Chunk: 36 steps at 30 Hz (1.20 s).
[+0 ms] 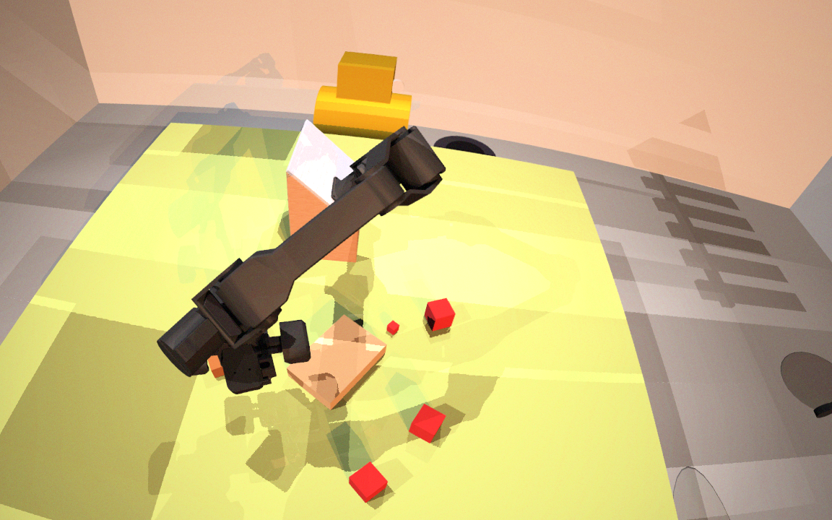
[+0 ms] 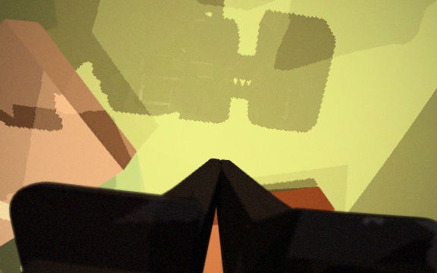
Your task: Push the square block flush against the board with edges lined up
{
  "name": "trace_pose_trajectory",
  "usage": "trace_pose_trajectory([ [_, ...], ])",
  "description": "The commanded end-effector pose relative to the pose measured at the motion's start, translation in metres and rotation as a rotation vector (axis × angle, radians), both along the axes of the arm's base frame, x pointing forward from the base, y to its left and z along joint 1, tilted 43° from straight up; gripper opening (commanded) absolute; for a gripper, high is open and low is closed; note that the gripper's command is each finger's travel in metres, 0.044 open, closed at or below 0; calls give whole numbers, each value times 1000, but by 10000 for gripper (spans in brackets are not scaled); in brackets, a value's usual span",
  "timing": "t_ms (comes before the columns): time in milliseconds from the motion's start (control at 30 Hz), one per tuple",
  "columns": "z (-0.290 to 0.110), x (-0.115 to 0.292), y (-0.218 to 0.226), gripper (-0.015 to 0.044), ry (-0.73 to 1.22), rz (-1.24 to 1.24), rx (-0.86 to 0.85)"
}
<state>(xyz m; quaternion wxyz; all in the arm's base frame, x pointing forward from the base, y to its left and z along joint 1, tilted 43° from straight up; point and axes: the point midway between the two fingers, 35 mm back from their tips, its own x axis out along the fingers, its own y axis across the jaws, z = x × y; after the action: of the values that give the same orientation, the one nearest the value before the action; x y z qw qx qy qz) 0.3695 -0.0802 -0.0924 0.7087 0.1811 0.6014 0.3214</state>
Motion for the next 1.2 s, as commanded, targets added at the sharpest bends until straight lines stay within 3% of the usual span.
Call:
trace_pose_trajectory([
  [0,-7,-1,-8,0,73,-74,4],
  [1167,-75,-14,-85,0,848,-934,78],
])
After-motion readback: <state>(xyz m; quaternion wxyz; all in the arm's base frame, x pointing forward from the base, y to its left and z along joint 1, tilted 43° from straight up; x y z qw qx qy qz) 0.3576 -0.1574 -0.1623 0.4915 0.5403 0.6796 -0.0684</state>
